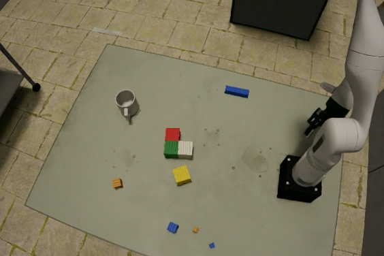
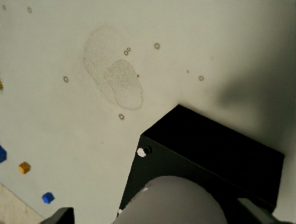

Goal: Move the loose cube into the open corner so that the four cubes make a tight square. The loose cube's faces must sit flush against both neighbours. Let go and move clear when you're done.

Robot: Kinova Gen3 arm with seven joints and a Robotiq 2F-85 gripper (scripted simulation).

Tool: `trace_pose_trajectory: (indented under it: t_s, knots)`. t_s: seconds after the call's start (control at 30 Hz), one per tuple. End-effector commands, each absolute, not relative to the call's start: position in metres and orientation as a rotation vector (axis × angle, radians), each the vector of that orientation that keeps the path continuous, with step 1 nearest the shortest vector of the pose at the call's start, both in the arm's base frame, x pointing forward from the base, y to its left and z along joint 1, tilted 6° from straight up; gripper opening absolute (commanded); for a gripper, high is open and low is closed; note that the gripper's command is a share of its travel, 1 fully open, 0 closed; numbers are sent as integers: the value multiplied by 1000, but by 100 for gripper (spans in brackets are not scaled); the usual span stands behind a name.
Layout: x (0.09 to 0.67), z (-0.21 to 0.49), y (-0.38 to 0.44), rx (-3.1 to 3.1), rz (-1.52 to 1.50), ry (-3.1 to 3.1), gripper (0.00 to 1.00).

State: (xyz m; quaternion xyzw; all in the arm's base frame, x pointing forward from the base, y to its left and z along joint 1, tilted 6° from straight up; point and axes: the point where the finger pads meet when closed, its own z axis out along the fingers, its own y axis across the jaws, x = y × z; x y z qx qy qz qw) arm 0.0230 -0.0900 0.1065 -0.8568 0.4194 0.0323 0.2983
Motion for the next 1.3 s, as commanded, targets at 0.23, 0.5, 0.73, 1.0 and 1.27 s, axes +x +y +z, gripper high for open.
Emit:
trace_pose_trajectory:
  t_s: [0.23, 0.5, 0.73, 1.0, 1.27]
  knots:
    - [24, 104, -95, -2311, 116, 1076, 100]
    - [28, 98, -107, -2379, 176, 998, 100]
    - [43, 88, -129, -2511, 279, 837, 100]
    - [62, 81, -144, -2608, 342, 708, 100]
    - [90, 73, -157, -2714, 397, 552, 100]
